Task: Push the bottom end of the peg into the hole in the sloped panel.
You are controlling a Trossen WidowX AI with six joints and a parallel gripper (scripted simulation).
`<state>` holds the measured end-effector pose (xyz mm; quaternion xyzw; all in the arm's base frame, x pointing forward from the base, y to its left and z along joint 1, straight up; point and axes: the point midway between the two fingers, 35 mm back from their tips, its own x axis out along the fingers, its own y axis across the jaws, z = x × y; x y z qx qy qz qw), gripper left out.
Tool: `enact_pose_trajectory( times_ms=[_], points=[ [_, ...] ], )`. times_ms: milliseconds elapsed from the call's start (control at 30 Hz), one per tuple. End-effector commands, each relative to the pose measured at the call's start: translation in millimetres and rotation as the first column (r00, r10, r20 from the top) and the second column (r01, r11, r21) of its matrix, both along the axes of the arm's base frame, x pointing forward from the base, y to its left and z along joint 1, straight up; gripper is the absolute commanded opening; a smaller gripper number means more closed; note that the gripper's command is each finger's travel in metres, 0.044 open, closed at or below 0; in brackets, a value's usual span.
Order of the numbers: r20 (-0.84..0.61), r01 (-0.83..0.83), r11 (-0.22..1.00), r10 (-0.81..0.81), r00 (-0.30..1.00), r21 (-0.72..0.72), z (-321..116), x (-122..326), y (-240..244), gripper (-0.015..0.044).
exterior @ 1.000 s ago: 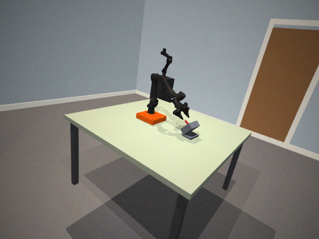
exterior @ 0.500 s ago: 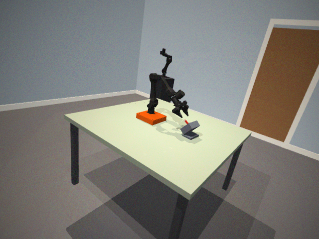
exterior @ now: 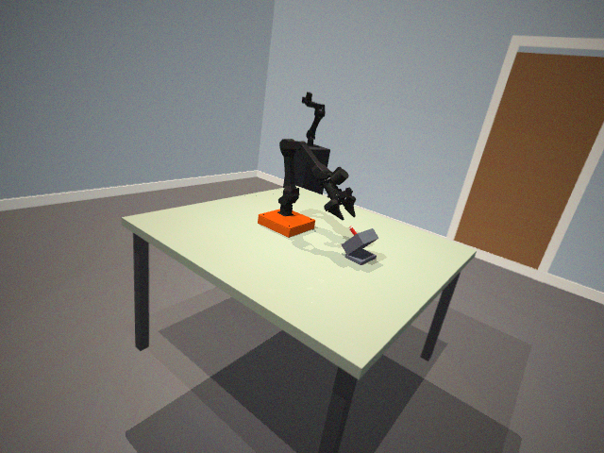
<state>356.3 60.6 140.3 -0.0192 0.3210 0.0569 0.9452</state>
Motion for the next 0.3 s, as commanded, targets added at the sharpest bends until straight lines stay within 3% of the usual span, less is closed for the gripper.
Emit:
enact_pose_trajectory(
  times_ms=[0,267],
  points=[
    [-0.003,0.004,1.0,-0.004,1.0,0.0,1.9,-3.4,-0.8,0.044],
    [-0.003,0.004,1.0,-0.004,1.0,0.0,7.3,-9.4,-1.2,0.044]
  ],
)
